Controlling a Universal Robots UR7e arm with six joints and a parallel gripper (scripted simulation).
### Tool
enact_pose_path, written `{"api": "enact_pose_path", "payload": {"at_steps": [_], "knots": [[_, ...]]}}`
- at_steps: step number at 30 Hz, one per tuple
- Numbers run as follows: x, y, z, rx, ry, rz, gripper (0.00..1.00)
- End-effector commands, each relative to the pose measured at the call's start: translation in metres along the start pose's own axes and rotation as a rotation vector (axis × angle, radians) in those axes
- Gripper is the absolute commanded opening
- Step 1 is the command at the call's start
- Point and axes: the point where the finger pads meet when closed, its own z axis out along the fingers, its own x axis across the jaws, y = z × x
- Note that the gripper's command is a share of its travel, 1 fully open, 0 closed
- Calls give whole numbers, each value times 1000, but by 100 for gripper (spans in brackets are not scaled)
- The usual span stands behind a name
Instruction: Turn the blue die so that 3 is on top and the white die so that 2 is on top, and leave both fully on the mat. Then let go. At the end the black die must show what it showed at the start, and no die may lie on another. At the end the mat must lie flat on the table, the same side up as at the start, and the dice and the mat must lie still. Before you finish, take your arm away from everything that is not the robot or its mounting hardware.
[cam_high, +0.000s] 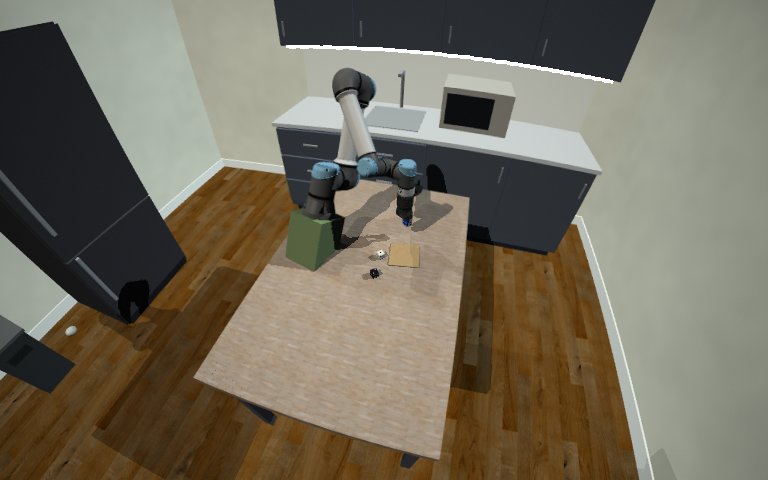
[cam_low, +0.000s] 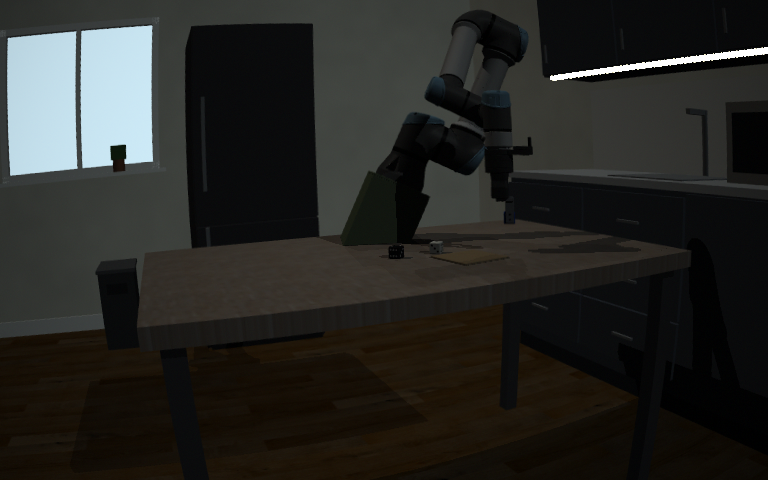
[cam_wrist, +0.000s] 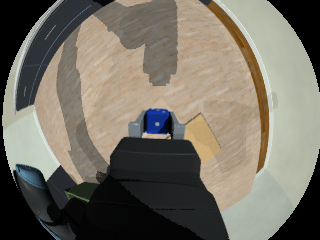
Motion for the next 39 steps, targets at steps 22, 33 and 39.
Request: {"api": "enact_pose_path", "payload": {"at_steps": [22, 33, 39], "knots": [[-1, 1, -25, -2, -6, -6, 57], [-4, -6, -15, -2, -6, -295, 57], [-5, -7, -10, -1, -6, -404, 57]]}}
